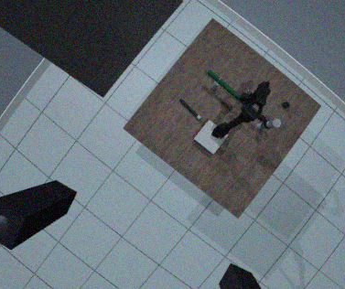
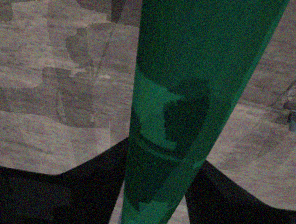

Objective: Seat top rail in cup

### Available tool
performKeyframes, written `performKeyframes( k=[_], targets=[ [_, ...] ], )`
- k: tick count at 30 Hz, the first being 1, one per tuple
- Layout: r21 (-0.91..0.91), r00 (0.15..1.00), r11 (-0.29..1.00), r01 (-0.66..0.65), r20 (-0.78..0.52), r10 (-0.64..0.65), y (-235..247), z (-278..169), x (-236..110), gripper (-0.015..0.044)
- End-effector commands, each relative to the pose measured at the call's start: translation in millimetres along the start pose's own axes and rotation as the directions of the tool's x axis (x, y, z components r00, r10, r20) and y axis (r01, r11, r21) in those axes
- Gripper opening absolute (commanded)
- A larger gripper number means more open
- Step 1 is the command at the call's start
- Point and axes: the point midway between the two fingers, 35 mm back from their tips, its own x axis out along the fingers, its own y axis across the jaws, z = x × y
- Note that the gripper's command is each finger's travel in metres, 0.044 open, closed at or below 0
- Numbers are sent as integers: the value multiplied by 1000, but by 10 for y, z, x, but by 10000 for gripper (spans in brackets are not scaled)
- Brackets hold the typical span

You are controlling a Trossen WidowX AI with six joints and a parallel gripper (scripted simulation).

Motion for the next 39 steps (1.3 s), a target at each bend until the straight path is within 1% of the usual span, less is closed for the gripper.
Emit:
performKeyframes(
  k=[1, 39],
  targets=[
    [0, 1000, 1000, 2, -4, -2, -7, -34, 6, 0],
    [0, 1000, 1000, 2, -5, -2, -21, -202, 41, 0]
  ],
)
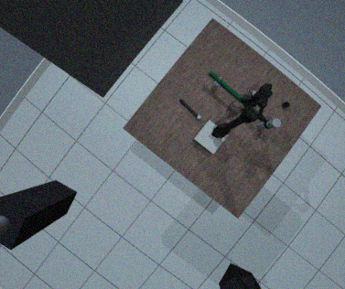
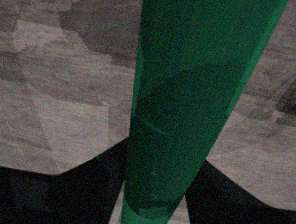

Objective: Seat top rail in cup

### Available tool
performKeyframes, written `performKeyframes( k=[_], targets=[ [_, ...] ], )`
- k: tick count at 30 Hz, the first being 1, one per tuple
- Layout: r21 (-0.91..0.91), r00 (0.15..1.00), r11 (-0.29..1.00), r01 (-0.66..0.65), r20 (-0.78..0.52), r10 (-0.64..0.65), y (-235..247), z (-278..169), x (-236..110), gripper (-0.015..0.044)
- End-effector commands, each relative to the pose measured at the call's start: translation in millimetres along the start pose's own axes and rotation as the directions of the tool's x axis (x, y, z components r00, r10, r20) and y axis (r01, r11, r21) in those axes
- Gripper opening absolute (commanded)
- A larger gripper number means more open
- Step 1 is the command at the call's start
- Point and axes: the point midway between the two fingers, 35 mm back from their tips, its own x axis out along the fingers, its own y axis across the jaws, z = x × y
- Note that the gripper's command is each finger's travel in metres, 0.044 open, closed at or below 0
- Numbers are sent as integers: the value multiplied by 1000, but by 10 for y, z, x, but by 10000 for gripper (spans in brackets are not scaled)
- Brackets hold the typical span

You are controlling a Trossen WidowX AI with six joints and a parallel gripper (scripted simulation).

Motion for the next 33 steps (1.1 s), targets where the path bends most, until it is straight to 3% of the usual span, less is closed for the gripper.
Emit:
performKeyframes(
  k=[1, 33],
  targets=[
    [0, 1000, 1000, 8, -11, -8, -27, -52, -13, 0],
    [-3, 1000, 1000, -3, 0, 3, -9, -115, 21, 0]
  ],
)
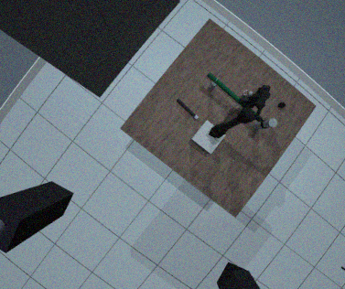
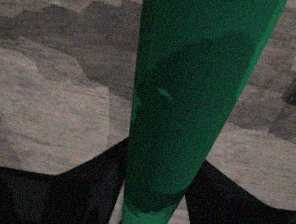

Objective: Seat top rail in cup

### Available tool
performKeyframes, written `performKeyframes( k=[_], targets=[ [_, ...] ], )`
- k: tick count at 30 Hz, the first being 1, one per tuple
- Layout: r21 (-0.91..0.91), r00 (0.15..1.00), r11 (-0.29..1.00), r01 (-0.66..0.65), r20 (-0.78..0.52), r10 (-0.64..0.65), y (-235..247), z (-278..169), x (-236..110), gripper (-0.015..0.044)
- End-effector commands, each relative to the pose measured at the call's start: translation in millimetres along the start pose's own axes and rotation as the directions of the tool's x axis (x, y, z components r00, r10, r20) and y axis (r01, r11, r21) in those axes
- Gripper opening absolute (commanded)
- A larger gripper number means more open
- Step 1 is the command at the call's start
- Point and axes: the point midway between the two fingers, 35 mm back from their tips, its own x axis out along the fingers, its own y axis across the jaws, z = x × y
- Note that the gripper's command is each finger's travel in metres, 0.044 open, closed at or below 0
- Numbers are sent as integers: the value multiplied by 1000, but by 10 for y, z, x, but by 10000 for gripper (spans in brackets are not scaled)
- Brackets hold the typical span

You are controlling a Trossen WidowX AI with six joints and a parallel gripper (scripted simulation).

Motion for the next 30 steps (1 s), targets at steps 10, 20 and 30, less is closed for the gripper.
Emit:
performKeyframes(
  k=[10, 20, 30],
  targets=[
    [0, 1000, 1000, 0, 0, 0, 0, 3, -1, 157],
    [0, 1000, 1000, 0, 2, 0, -2, 141, -240, 420],
    [0, 1000, 1000, 0, 3, 0, 23, 285, -492, 440]
  ],
)
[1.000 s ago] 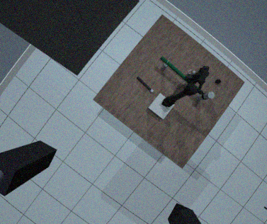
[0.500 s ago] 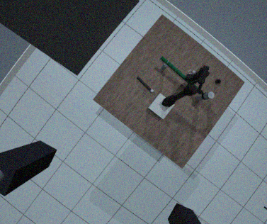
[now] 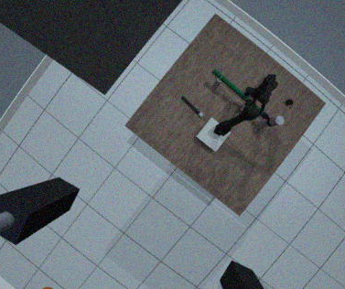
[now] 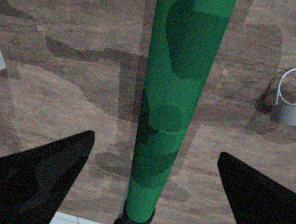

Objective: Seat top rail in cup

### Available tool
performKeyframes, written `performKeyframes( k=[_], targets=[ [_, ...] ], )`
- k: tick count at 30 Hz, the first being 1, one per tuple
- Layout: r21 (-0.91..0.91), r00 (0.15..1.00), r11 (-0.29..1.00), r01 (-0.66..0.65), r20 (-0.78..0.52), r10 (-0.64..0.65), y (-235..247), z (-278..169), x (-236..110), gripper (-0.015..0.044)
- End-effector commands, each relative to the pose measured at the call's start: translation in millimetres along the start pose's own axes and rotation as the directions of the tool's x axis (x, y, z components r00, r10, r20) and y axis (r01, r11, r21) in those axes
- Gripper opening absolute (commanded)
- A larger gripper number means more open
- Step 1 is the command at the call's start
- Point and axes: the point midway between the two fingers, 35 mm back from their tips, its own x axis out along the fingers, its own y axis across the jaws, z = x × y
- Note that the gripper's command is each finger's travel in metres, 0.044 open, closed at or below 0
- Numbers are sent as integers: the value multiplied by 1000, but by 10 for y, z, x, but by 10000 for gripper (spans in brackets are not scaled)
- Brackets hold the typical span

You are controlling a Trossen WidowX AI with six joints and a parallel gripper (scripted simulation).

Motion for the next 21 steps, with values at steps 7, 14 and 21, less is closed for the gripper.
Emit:
performKeyframes(
  k=[7, 14, 21],
  targets=[
    [1, 1000, 1000, -1, 1, 1, 33, 0, -413, 440],
    [1, 1000, 1000, -1, 1, 1, 49, 0, -510, 440],
    [1, 1000, 1000, -1, 1, 1, 49, 0, -510, 440]
  ],
)
